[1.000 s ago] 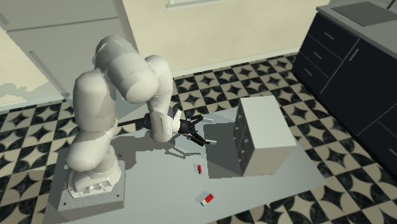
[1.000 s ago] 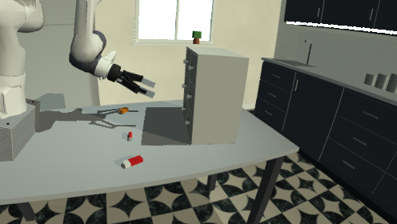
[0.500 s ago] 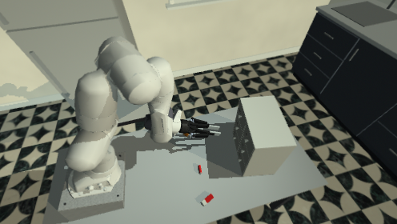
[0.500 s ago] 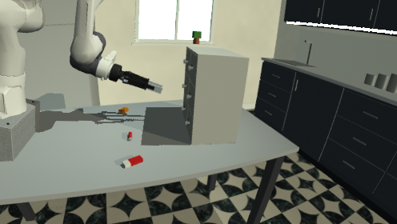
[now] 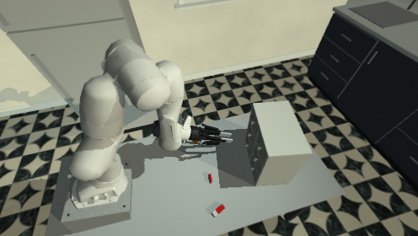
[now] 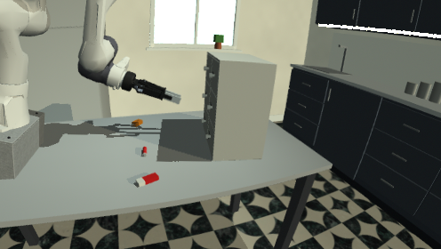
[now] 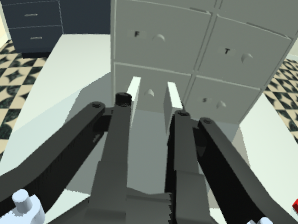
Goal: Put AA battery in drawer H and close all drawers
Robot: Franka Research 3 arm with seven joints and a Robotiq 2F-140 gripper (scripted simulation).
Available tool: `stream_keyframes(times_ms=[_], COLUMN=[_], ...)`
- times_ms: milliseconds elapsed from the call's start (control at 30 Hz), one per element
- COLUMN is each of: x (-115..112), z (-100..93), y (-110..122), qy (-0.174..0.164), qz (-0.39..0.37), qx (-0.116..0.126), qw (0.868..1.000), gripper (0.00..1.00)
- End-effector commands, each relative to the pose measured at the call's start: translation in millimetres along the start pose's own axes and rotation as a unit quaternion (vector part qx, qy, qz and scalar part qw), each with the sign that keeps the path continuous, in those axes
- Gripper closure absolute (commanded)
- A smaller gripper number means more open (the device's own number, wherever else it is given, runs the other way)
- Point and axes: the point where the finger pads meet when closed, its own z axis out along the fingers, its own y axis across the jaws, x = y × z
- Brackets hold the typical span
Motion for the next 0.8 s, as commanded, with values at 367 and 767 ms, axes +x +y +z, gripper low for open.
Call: stream_keyframes(times_ms=[367,767], x=[-24.0,-61.0], z=[37.5,88.5], y=[0.0,-0.1], qy=[0.003,0.003], qz=[0.001,0.001], qx=[0.000,0.000], qw=[1.000,1.000], gripper=[0.80,0.80])
